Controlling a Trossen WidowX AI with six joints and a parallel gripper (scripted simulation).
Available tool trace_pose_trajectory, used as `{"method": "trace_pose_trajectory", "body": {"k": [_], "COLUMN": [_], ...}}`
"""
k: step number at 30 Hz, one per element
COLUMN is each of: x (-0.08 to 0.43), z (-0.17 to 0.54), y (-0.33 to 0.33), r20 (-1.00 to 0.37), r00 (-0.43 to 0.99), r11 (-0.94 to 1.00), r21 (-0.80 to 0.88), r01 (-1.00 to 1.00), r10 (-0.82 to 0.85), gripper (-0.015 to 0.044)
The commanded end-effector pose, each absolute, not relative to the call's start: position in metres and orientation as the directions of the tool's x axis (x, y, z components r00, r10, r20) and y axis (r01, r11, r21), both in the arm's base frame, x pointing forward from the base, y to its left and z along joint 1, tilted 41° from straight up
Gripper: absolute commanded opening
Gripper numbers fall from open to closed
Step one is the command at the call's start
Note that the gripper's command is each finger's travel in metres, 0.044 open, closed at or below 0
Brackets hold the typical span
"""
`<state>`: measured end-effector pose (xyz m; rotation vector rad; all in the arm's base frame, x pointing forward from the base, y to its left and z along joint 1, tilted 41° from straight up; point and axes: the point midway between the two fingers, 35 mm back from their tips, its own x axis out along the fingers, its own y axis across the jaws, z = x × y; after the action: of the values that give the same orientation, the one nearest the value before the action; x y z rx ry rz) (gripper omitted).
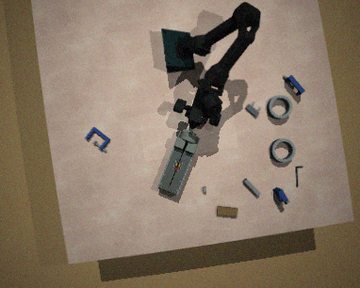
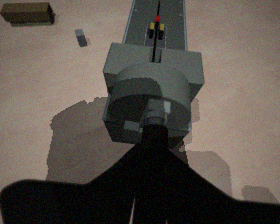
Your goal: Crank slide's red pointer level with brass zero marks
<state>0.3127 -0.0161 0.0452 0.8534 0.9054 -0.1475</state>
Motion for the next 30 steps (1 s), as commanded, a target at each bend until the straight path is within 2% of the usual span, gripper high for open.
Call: {"method": "trace_pose_trajectory", "body": {"k": [1, 30], "x": [0.3083, 0.3066], "z": [0.039, 0.0348], "y": [-0.0213, -0.0224], "r20": [-0.755, -0.756], "r00": [0.622, 0.622], "r11": [0.669, 0.669], "r21": [0.573, 0.573], "r01": [0.474, 0.474], "r10": [0.207, 0.207], "gripper": [0.0, 0.0]}}
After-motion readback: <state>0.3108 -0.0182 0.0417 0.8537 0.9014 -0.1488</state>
